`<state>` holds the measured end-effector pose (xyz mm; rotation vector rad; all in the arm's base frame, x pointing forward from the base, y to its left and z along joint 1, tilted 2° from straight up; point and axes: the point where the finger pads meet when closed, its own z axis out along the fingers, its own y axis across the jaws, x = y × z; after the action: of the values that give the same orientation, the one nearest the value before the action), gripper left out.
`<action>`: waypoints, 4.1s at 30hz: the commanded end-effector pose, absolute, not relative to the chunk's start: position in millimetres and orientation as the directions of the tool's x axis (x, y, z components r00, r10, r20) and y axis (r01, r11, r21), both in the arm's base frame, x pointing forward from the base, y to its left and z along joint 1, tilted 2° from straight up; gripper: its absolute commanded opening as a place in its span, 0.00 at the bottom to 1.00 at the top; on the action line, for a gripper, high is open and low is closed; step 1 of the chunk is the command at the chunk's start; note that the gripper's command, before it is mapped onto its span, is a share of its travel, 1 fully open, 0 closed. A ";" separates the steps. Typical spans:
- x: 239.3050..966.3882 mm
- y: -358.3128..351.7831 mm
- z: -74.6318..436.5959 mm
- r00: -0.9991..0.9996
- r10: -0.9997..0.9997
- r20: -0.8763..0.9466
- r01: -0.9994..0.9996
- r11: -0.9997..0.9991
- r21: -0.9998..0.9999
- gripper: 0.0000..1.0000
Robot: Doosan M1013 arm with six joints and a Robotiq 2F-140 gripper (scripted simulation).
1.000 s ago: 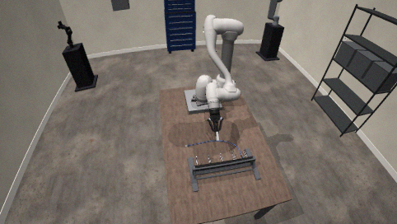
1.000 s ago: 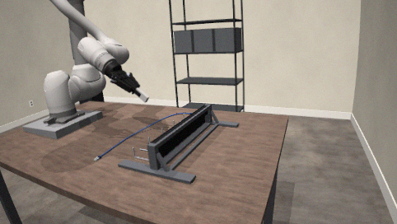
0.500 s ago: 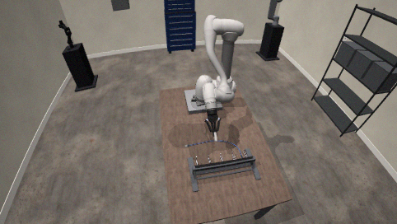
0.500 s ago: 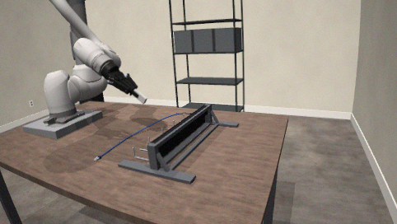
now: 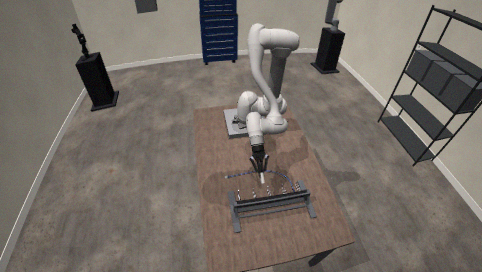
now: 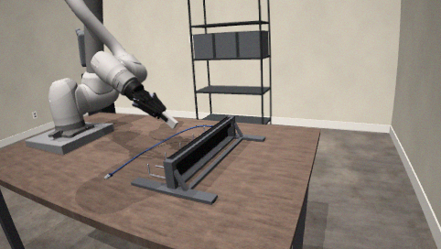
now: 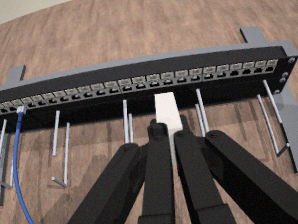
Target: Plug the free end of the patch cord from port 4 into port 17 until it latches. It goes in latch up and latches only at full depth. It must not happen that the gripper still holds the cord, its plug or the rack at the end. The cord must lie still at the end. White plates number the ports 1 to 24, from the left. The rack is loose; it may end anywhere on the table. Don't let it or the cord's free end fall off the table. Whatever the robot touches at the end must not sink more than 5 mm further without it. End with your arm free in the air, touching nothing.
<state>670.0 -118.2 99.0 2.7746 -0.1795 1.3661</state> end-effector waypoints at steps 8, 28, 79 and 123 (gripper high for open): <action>718.5 -121.0 65.0 0.600 -0.079 0.796 -0.122 -0.993 -0.007 0.00; 720.8 -121.3 63.2 0.600 -0.079 0.796 -0.122 -0.993 -0.007 0.00; 631.6 -110.8 131.4 0.600 -0.079 0.796 -0.122 -0.993 -0.007 0.00; 598.7 -201.2 147.2 0.599 -0.079 0.796 -0.122 -0.993 -0.007 0.00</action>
<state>598.1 -189.9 146.9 2.7527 -0.1704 1.3734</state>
